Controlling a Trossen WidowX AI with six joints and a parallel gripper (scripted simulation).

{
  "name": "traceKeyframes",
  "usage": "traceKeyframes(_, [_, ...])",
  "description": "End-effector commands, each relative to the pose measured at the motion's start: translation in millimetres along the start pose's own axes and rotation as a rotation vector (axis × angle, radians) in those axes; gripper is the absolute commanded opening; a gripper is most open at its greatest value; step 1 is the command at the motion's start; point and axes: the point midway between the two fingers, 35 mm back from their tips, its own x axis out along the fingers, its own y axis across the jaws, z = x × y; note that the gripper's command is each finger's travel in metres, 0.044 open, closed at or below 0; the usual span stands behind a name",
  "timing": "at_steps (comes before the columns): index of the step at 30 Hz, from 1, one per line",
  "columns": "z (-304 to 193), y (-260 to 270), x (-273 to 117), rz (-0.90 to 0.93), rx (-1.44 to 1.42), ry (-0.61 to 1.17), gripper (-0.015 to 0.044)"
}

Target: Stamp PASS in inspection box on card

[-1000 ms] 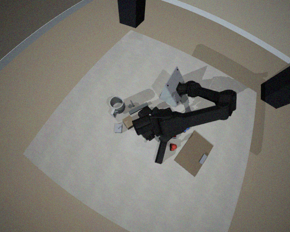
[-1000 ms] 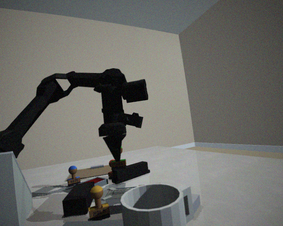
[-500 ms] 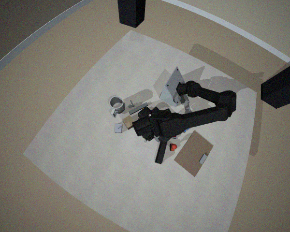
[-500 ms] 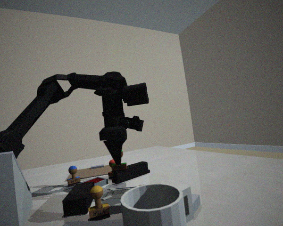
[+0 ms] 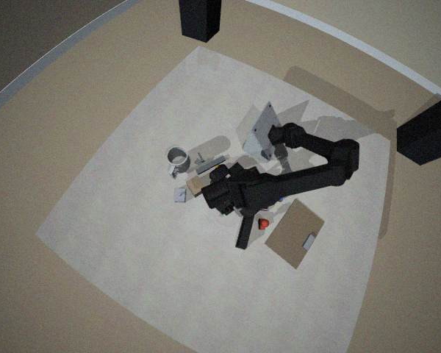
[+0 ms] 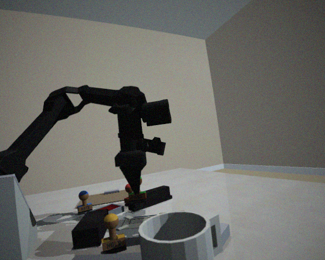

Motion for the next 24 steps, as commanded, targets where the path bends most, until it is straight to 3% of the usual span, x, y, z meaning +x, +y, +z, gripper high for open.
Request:
traceKeyframes(1, [0.3,0.5,2.7,0.005,0.005,-0.002,0.0])
traceKeyframes(24, [0.2,1.1,18.0,0.005,0.005,-0.005,0.0])
